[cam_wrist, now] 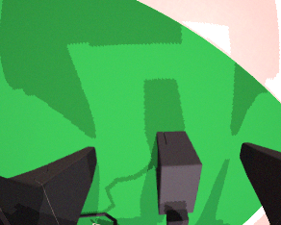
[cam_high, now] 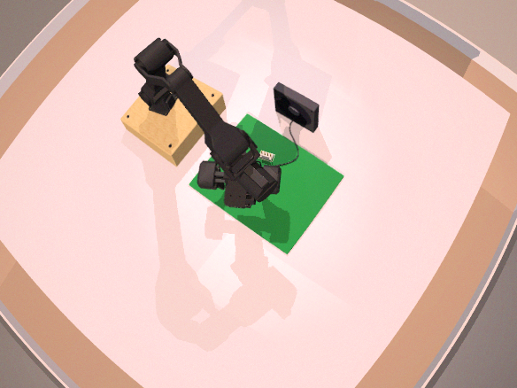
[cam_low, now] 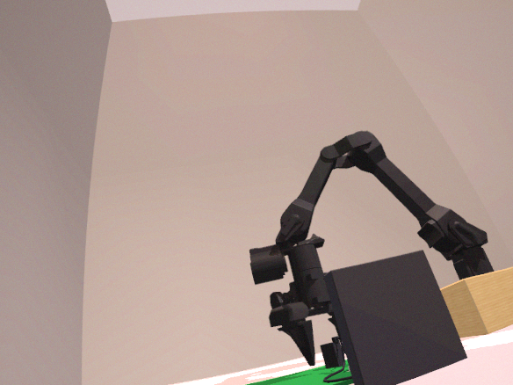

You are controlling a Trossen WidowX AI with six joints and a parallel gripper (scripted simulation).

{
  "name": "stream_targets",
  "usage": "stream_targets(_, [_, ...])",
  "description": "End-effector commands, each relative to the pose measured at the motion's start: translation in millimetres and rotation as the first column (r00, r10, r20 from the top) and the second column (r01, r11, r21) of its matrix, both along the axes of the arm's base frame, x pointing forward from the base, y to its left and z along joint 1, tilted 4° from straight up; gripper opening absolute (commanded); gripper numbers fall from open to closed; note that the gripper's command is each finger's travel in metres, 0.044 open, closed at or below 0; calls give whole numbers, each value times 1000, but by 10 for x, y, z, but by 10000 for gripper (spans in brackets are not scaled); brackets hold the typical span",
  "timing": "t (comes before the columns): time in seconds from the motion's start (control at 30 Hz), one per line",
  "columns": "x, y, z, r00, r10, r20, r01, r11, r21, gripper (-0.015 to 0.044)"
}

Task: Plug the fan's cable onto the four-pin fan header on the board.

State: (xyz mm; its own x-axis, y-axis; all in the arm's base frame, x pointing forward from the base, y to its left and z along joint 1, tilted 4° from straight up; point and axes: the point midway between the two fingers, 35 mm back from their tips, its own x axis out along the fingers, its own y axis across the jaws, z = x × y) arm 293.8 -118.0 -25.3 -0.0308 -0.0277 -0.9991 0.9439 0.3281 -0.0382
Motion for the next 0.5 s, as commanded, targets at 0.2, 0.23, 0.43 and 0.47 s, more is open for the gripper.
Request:
stream_targets(0.2, [0,0,0,1000,0,0,0,1000,0,256])
stream_targets(0.23, [0,0,0,1000,0,0,0,1000,0,230])
stream_targets(0.43, [0,0,0,1000,0,0,0,1000,0,73])
stream_targets(0.47, [0,0,0,1000,0,0,0,1000,0,46])
